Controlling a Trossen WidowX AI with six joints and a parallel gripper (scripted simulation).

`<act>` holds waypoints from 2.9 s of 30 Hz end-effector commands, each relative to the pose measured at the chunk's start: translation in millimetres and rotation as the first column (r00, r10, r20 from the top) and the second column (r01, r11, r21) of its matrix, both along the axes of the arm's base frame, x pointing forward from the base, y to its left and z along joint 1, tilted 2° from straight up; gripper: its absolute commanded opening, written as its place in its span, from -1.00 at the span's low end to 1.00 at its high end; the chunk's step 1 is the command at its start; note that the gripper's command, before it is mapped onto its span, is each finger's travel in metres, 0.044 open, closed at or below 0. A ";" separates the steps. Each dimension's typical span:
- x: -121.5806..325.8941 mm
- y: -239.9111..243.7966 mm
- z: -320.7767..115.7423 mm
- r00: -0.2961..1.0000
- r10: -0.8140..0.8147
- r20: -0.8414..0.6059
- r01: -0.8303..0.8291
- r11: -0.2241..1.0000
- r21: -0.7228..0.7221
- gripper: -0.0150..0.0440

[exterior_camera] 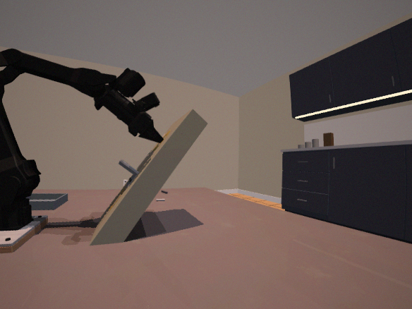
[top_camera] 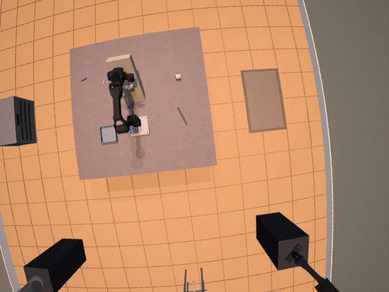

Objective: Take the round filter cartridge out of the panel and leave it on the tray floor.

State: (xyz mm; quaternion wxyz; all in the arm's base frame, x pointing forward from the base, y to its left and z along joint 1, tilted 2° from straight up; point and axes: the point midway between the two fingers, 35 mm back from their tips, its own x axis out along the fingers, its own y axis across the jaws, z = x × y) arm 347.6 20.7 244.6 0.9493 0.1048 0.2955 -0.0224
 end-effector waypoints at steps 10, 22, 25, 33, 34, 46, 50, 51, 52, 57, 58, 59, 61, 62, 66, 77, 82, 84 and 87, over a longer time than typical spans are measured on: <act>-41.4 -0.3 31.0 1.000 -0.001 -0.003 0.001 1.000 0.003 -0.49; -67.3 -1.6 29.9 1.000 -0.002 -0.005 0.002 1.000 0.004 -0.49; -72.0 -2.0 21.5 1.000 -0.002 -0.005 0.002 1.000 0.004 -0.49; -84.0 -3.1 -1.7 1.000 -0.002 -0.006 0.002 1.000 0.004 -0.49; -85.5 -3.2 -4.7 1.000 -0.002 -0.006 0.002 1.000 0.004 -0.49; -93.8 -3.5 -23.3 1.000 0.005 -0.016 -0.005 1.000 0.000 -0.14; -93.8 -3.5 -23.3 1.000 0.005 -0.016 -0.005 1.000 0.000 -0.13; -93.8 -3.5 -23.3 1.000 0.005 -0.016 -0.005 1.000 0.000 -0.13; -93.8 -3.5 -23.3 1.000 0.005 -0.016 -0.005 1.000 0.000 -0.13; -95.5 -4.1 -26.2 1.000 -0.002 -0.006 0.002 1.000 0.004 -0.13; -93.5 -4.0 -21.8 1.000 -0.002 -0.006 0.002 1.000 0.004 -0.13; -90.1 -3.6 -14.6 1.000 -0.002 -0.006 0.002 1.000 0.004 -0.13; -80.8 -2.8 3.7 1.000 -0.002 -0.005 0.002 1.000 0.004 -0.13; -76.0 -2.4 12.6 1.000 -0.002 -0.005 0.002 1.000 0.004 -0.13; -60.2 -1.0 39.9 1.000 -0.002 -0.004 0.002 1.000 0.004 -0.13; -62.1 1.0 112.0 1.000 0.002 0.009 -0.002 1.000 0.003 0.67; -66.7 0.6 93.1 0.997 0.027 -0.072 -0.030 0.999 -0.039 0.58; -74.8 -0.4 59.7 0.981 0.061 -0.186 -0.078 0.993 -0.087 0.54; -92.6 -2.4 12.2 0.928 0.110 -0.356 -0.167 0.976 -0.136 0.54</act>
